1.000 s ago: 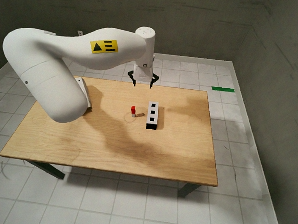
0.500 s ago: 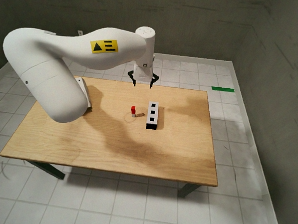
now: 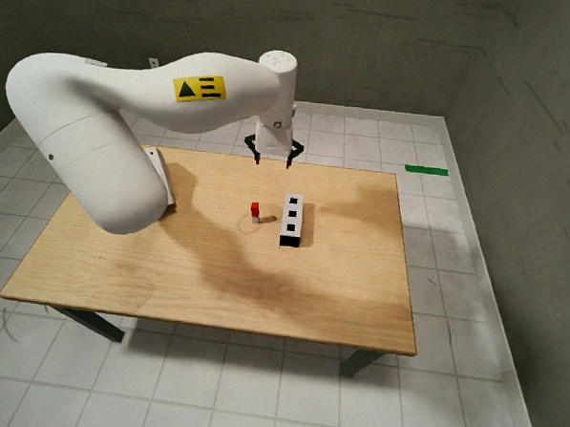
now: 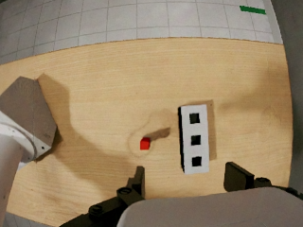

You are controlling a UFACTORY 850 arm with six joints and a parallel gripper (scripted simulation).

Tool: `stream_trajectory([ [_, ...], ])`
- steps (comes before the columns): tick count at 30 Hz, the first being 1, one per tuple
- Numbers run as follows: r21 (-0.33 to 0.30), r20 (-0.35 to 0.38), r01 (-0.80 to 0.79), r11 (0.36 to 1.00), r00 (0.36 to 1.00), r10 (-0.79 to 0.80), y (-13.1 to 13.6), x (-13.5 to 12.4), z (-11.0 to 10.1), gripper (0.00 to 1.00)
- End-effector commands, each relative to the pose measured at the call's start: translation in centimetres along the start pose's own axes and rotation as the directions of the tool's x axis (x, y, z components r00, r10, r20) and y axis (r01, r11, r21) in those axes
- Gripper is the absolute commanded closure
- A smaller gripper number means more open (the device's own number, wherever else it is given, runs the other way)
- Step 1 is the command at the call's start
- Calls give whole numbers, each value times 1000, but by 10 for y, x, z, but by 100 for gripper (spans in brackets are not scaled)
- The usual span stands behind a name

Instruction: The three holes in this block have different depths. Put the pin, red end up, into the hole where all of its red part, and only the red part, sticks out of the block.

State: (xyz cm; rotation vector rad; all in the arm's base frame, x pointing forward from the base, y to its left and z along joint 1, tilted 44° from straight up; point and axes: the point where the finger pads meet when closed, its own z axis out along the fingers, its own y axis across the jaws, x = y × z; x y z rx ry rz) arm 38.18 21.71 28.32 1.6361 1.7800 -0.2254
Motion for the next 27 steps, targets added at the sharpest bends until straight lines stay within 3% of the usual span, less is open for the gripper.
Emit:
stream_trajectory([
  [1, -1, -1, -1, 1000, 1000, 1, 0, 0, -1, 0],
  [11, -1, -1, -1, 1000, 1000, 1, 0, 0, -1, 0],
  [12, -33, 13, 54, 998, 998, -54, -62, -10, 15, 0],
  [27, -33, 13, 54, 998, 998, -54, -62, -10, 15, 0],
])
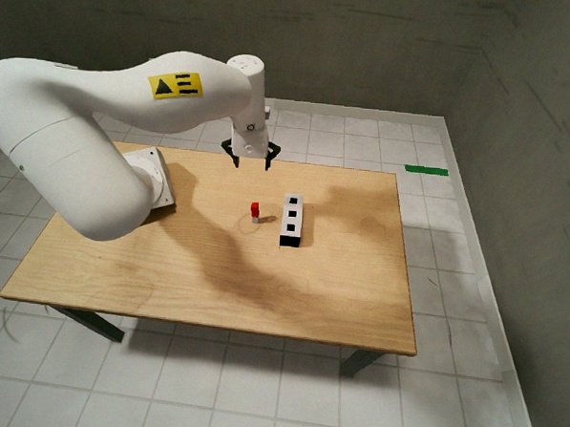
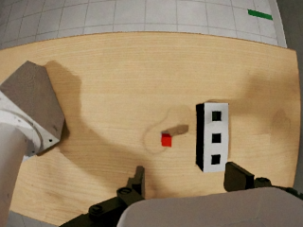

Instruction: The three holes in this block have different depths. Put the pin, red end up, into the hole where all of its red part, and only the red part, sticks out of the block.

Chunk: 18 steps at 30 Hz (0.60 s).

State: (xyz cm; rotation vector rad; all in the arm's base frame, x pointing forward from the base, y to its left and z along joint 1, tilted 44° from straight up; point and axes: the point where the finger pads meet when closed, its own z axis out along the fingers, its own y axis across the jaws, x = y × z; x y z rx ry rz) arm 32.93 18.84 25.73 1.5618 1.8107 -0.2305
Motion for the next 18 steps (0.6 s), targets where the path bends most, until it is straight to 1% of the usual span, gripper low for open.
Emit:
stream_trajectory([
  [1, -1, -1, 0, 1000, 1000, 0, 0, 0, 0, 0],
  [2, -1, -1, 0, 1000, 1000, 0, 0, 0, 69, 0],
  [4, -1, -1, 0, 1000, 1000, 0, 0, 0, 71, 0],
  [5, -1, -1, 0, 1000, 1000, 0, 0, 0, 80, 0],
  [8, -1, -1, 0, 1000, 1000, 0, -2, -1, 119, 0],
  [11, -1, -1, 0, 1000, 1000, 0, 0, 0, 149, 0],
  [18, -1, -1, 0, 1000, 1000, 0, 0, 0, 149, 0],
])
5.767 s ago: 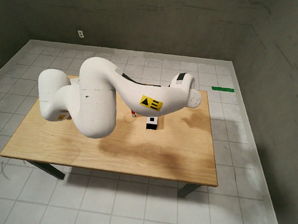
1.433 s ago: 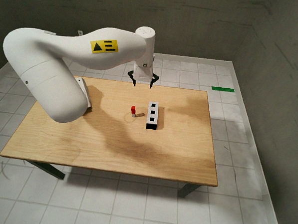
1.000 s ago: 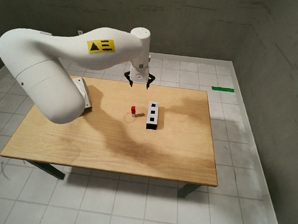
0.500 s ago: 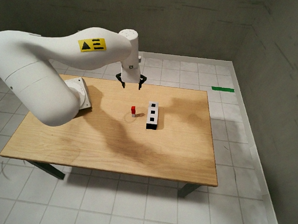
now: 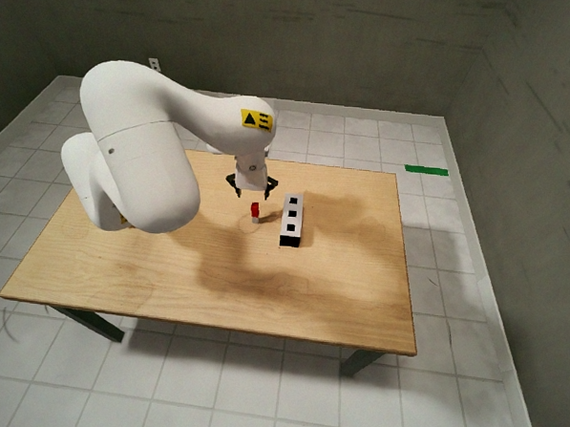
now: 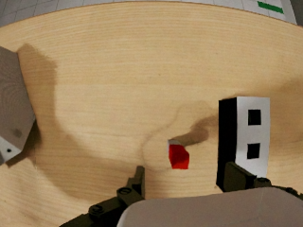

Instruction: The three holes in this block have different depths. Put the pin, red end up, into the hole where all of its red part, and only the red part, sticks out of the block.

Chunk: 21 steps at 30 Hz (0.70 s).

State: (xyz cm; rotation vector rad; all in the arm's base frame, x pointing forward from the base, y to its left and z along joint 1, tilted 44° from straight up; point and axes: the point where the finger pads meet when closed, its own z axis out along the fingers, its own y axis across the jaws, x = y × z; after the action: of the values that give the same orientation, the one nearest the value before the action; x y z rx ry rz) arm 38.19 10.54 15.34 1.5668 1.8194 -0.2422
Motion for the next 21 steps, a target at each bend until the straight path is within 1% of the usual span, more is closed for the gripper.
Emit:
stream_trajectory([
  [1, 7, -1, 2, 1000, 1000, -2, 5, 1, 37, 0],
  [17, 7, -1, 2, 1000, 1000, -2, 5, 1, 37, 0],
  [18, 7, -1, 2, 1000, 1000, -2, 4, 1, 77, 0],
  [21, 7, -1, 2, 1000, 1000, -2, 4, 1, 77, 0],
])
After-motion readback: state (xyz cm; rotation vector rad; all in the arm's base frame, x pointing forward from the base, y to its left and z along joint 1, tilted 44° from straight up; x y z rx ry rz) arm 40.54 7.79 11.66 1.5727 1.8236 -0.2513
